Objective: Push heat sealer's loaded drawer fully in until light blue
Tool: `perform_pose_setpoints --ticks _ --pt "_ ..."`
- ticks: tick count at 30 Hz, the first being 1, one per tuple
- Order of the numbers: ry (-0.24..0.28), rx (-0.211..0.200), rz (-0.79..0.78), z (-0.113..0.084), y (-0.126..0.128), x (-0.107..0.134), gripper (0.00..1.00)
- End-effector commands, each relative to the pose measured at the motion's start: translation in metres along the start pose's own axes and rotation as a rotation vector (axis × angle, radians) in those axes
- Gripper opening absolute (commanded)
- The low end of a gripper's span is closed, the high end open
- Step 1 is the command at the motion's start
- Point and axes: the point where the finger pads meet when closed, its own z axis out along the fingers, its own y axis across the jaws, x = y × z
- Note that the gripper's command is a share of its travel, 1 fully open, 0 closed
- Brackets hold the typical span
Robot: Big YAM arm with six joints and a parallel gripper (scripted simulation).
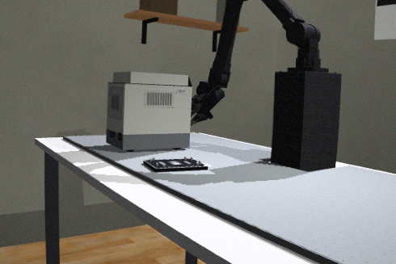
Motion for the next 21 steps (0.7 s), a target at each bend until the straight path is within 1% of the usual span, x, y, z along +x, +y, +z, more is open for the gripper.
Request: perform_pose_setpoints --ticks 1,8,9,10,17,18,21 --pt "-0.007 0.002 0.002 -0.004 -0.004 -0.005 0.30" --pt "-0.008 -0.001 -0.001 -0.008 -0.006 -0.006 0.30" --pt "-0.012 -0.002 -0.006 -0.008 -0.006 -0.007 0.30" --pt "-0.011 -0.002 -0.011 -0.006 0.000 -0.007 0.30" --pt "-0.011 -0.002 -0.011 -0.006 0.000 -0.007 0.30" --pt "-0.018 -0.004 -0.013 -0.015 0.001 -0.010 0.30" --pt "-0.016 -0.004 -0.011 -0.022 0.002 -0.007 0.30"
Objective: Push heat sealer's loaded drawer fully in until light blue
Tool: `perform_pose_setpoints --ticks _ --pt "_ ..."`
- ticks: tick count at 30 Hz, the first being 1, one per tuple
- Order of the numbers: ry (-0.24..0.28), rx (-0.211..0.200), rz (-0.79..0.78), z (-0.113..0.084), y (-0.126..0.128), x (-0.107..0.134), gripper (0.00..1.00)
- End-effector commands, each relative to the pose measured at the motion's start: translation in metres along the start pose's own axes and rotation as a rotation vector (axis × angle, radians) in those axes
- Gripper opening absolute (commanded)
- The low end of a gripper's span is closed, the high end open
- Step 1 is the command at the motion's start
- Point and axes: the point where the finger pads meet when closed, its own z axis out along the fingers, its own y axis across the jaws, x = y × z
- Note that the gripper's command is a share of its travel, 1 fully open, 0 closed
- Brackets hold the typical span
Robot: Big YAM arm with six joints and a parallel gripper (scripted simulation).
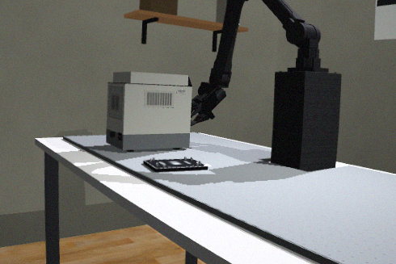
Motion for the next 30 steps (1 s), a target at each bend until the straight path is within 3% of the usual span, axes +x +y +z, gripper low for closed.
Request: perform_pose_setpoints --ticks 1,30 --pt "-0.024 -0.007 -0.020 -0.019 0.007 -0.009 0.30" --pt "-0.027 -0.006 -0.024 -0.061 0.007 -0.011 0.30"
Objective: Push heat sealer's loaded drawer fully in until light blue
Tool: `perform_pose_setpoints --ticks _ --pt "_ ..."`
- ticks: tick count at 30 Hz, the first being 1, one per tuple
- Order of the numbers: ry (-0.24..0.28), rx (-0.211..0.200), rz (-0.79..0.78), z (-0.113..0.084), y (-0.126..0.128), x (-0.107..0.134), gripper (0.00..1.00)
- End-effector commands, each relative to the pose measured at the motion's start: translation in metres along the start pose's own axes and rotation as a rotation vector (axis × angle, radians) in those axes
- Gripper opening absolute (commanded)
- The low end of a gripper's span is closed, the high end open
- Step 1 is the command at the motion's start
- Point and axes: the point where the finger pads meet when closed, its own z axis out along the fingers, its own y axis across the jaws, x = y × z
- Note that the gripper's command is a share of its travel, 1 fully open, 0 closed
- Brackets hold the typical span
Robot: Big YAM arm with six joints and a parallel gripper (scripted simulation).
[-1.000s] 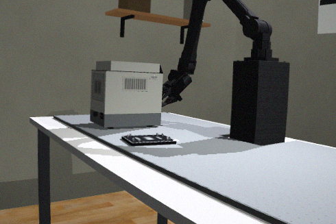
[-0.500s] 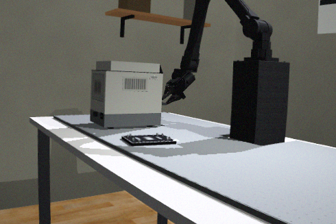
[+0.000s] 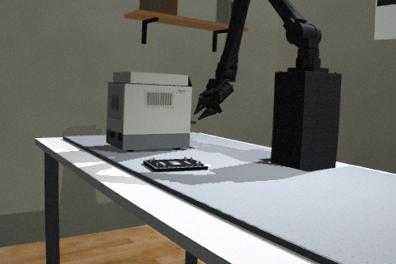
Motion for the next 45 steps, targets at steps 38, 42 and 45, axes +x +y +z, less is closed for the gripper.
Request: perform_pose_setpoints --ticks 38,42,45 --pt "-0.025 -0.006 -0.048 -0.044 0.015 -0.012 0.30" --pt "-0.025 -0.006 -0.048 -0.044 0.015 -0.012 0.30" --pt "-0.025 -0.006 -0.048 -0.044 0.015 -0.012 0.30"
